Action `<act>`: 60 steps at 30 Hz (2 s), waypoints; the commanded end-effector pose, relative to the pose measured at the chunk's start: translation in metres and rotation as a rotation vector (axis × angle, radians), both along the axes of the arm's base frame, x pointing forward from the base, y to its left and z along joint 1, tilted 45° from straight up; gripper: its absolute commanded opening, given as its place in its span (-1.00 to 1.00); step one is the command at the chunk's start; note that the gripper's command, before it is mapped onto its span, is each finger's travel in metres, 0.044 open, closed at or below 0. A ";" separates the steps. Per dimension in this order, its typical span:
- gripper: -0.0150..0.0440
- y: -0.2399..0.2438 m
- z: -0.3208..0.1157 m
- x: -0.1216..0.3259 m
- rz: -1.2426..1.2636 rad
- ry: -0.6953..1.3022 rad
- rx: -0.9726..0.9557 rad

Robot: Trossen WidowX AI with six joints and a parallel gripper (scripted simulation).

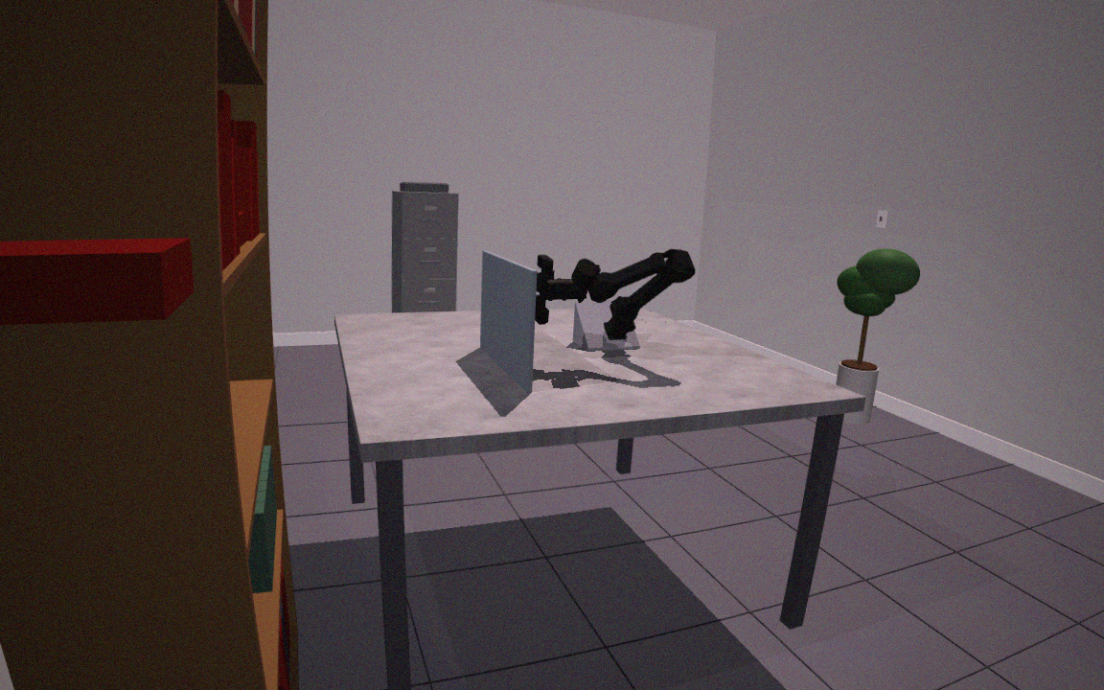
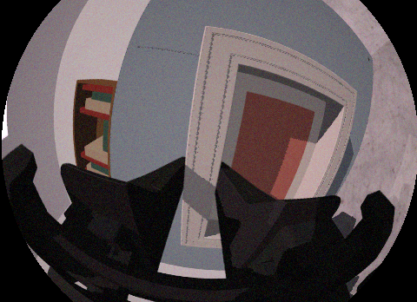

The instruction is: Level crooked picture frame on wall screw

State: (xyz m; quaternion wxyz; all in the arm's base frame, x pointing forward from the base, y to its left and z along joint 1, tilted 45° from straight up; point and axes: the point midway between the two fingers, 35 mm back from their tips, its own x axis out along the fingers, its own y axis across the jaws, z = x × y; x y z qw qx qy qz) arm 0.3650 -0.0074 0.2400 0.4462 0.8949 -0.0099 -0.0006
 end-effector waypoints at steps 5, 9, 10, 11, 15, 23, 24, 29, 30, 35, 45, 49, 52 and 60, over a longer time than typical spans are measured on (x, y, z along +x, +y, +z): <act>-0.49 -0.002 0.001 0.000 -0.007 -0.008 0.004; -0.49 -0.002 0.001 0.000 -0.007 -0.008 0.004; -0.49 -0.002 0.001 0.000 -0.007 -0.008 0.004; -0.49 -0.002 0.001 0.000 -0.007 -0.008 0.004; -0.49 -0.002 0.001 0.000 -0.007 -0.008 0.004; -0.49 -0.003 0.000 0.000 -0.007 -0.008 0.004; -0.49 -0.003 0.000 0.000 -0.007 -0.008 0.004; -0.49 -0.005 -0.001 0.000 -0.007 -0.008 0.003; -0.49 -0.005 -0.001 0.000 -0.007 -0.008 0.003; -0.49 -0.007 -0.002 0.000 -0.007 -0.008 0.003; -0.49 -0.007 -0.003 0.000 -0.007 -0.008 0.003; -0.49 -0.007 -0.003 0.000 -0.007 -0.008 0.003; -0.49 -0.007 -0.003 0.000 -0.007 -0.008 0.003; -0.49 -0.008 -0.004 0.000 -0.007 -0.008 0.003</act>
